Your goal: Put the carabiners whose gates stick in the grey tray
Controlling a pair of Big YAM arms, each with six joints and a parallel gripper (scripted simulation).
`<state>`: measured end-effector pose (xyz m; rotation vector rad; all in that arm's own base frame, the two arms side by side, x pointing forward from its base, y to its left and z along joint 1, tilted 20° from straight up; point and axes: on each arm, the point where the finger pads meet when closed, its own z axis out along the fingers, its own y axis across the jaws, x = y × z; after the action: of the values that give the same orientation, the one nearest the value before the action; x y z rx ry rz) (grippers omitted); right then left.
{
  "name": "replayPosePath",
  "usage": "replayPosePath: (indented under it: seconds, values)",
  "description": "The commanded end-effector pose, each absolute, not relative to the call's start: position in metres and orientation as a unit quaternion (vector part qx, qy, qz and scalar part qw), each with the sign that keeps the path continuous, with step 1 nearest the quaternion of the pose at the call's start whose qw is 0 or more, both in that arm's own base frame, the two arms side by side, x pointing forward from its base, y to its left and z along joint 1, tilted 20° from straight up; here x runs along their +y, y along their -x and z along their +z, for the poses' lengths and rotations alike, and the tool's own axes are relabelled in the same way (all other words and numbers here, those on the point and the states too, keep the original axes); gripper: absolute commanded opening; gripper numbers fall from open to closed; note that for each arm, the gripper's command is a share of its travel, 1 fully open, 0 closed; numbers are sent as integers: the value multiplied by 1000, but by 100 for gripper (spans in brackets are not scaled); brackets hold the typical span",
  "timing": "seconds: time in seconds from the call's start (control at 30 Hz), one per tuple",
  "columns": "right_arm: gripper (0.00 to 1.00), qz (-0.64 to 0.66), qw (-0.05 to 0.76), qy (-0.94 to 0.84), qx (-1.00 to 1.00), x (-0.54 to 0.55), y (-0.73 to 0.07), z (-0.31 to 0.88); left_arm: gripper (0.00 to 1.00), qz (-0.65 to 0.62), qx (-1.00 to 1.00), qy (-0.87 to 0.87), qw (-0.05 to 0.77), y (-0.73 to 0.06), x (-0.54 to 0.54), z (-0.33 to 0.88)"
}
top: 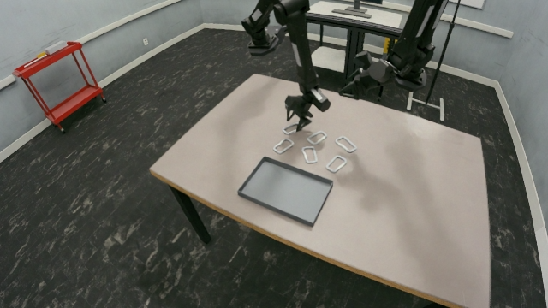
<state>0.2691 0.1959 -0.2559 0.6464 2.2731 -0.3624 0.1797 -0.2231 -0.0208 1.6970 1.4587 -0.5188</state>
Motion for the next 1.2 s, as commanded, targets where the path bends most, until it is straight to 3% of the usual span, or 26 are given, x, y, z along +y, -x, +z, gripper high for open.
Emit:
replayPosePath:
  seconds: [0.0,0.13,0.43,1.17]
  values:
    - [79,-137,310,-189,922,216,-310,-229,100,-205,575,-676,412,-179,-224,-20]
    - [79,-97,246,-164,950,221,-344,-216,100,-205,575,-676,412,-179,-224,-20]
    - [79,-41,189,-180,964,204,-375,-216,100,-205,575,-676,412,-179,-224,-20]
    - [79,-24,168,-192,967,206,-381,-238,100,-205,575,-676,412,-179,-224,-20]
